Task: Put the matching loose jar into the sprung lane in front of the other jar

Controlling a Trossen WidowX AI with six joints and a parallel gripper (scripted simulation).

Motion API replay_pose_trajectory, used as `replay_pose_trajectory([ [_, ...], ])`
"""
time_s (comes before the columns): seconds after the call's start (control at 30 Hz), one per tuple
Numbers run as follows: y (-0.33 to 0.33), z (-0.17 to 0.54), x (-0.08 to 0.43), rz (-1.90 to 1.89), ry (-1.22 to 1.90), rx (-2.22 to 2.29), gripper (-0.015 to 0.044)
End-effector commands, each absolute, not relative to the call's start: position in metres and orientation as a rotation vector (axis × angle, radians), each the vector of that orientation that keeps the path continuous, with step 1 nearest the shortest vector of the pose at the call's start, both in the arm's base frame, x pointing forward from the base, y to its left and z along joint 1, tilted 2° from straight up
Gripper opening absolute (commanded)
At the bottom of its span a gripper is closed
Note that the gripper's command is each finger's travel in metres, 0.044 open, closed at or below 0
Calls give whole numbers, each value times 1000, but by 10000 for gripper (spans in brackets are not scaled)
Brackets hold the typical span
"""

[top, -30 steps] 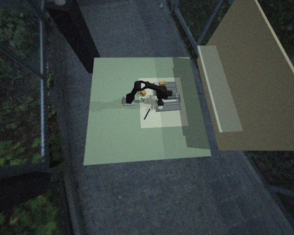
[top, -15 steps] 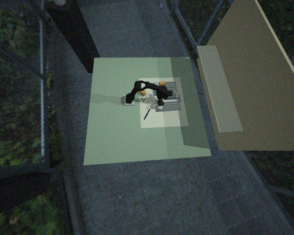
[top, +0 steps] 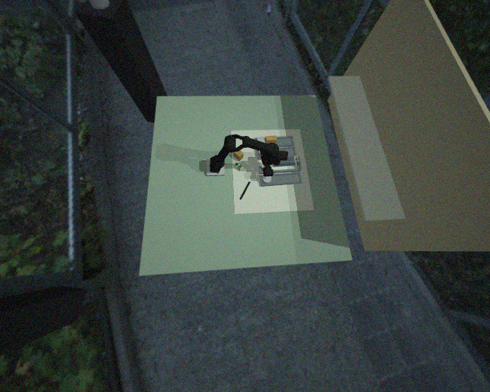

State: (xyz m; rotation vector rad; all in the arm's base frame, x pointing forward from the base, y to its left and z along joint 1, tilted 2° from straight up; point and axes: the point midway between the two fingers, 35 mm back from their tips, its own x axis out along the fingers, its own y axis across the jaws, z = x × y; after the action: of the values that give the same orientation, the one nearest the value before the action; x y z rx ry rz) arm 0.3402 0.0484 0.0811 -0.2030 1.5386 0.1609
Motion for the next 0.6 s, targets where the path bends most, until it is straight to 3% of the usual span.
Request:
replay_pose_trajectory([
  [0.0, 50, 86, 350, 157, 1501, -195, 0],
  [0.57, 50, 80, 350, 157, 1501, -195, 0],
])
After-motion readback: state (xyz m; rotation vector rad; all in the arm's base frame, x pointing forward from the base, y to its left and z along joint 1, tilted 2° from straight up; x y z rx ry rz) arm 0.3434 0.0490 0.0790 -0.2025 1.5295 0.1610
